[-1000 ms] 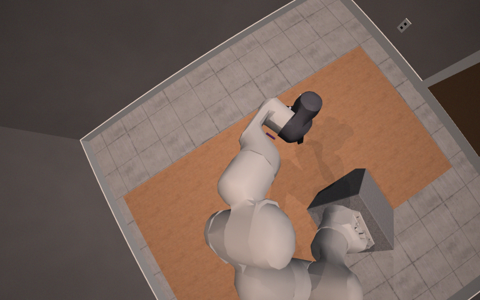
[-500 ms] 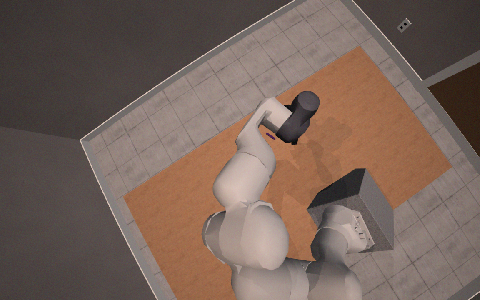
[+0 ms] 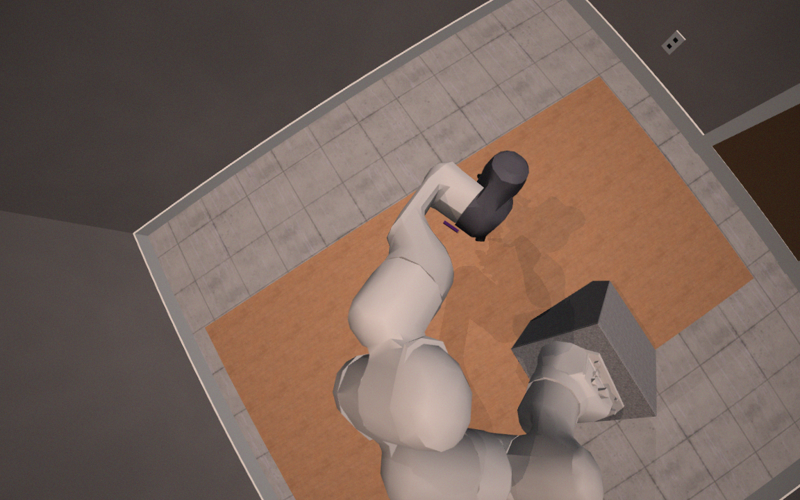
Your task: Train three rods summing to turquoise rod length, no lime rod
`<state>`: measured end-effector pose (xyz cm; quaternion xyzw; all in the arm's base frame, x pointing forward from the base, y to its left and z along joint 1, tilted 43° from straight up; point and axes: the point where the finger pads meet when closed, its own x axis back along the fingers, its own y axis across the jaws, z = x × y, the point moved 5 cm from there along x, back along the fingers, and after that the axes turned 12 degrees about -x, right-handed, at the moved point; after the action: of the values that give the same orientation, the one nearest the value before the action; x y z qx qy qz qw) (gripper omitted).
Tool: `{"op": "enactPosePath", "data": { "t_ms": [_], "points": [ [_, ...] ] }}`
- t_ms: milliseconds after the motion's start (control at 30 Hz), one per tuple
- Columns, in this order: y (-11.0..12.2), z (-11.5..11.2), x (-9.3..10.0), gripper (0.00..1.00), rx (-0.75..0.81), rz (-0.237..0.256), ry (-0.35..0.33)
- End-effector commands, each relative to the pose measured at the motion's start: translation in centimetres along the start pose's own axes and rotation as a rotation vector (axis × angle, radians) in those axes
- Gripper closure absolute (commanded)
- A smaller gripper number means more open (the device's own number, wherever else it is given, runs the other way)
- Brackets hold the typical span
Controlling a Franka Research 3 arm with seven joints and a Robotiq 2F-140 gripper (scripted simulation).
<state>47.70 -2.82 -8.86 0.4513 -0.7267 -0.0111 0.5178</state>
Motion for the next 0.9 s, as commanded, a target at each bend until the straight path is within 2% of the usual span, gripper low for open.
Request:
{"op": "enactPosePath", "data": {
  "t_ms": [0, 867],
  "points": [
    [0.1, -0.5, 0.1, 0.00, -0.167, -0.009, 0.005],
    [0.4, -2.1, 0.4, 0.00, -0.556, -0.009, 0.005]
  ]
}}
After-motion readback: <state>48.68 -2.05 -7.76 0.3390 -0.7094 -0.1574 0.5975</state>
